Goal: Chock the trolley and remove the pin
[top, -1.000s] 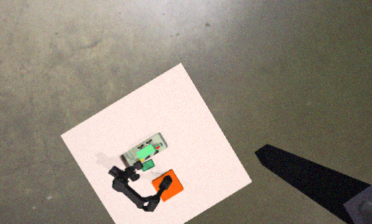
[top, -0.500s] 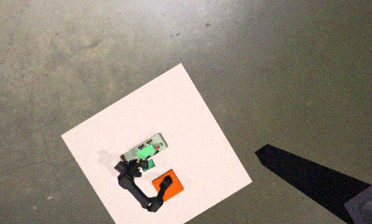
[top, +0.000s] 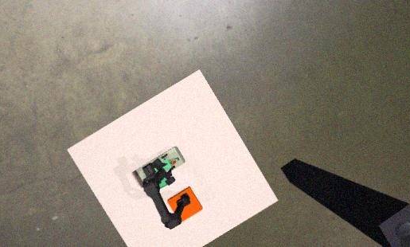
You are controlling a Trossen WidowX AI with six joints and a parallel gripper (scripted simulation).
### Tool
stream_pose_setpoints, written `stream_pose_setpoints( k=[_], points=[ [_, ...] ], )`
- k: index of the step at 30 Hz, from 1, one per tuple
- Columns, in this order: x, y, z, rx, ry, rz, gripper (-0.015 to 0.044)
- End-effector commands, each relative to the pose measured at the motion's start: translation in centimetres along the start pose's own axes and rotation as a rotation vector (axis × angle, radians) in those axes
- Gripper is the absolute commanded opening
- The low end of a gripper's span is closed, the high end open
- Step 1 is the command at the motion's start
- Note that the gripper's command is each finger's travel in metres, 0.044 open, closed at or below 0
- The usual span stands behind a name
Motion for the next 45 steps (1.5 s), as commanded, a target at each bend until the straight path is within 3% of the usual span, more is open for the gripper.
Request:
stream_pose_setpoints(
  k=[1, 45],
  points=[
    [0.2, 1.5, 0.3, 0.13, -0.023, 0.018, 0.019],
    [4.5, 1.7, 0.3, 0.13, -0.023, 0.019, 0.019]
  ],
)
Point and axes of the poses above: the point midway between the two fingers, 35 mm back from their tips, its own x axis out along the fingers, its own z axis across the jaws, y = z × x, the point moved 8 cm from there along -x, back along the fingers, and after that the axes turned 2 degrees about -x, right-handed, at the moved point
